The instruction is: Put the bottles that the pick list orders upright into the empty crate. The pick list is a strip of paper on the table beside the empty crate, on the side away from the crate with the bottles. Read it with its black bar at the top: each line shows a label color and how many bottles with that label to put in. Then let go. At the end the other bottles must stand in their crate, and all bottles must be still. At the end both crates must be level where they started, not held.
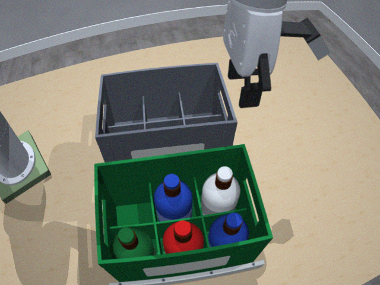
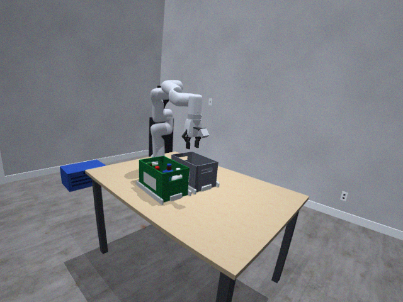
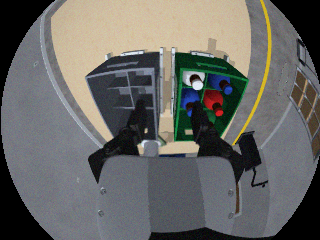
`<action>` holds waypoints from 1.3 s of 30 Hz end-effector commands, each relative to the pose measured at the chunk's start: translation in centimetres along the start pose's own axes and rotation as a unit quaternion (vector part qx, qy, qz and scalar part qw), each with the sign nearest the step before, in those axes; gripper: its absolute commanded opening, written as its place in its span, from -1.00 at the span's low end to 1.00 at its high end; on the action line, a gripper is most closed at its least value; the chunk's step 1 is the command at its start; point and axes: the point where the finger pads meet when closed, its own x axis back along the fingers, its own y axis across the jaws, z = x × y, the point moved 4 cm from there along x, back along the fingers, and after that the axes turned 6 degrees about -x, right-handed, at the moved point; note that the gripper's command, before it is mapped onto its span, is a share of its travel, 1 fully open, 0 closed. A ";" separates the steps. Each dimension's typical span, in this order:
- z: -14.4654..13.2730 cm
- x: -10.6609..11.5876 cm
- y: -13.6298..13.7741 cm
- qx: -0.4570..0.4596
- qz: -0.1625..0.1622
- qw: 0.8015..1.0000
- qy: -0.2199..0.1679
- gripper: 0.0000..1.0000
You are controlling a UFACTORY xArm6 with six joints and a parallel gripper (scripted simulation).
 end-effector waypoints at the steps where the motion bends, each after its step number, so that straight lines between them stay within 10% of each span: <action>1: 0.0 0.5 1.2 0.001 0.000 1.000 0.002 0.29; 28: -0.9 3.3 13.3 0.001 0.000 1.000 0.002 0.29; 39: -0.9 3.3 13.6 0.001 0.000 1.000 0.002 0.29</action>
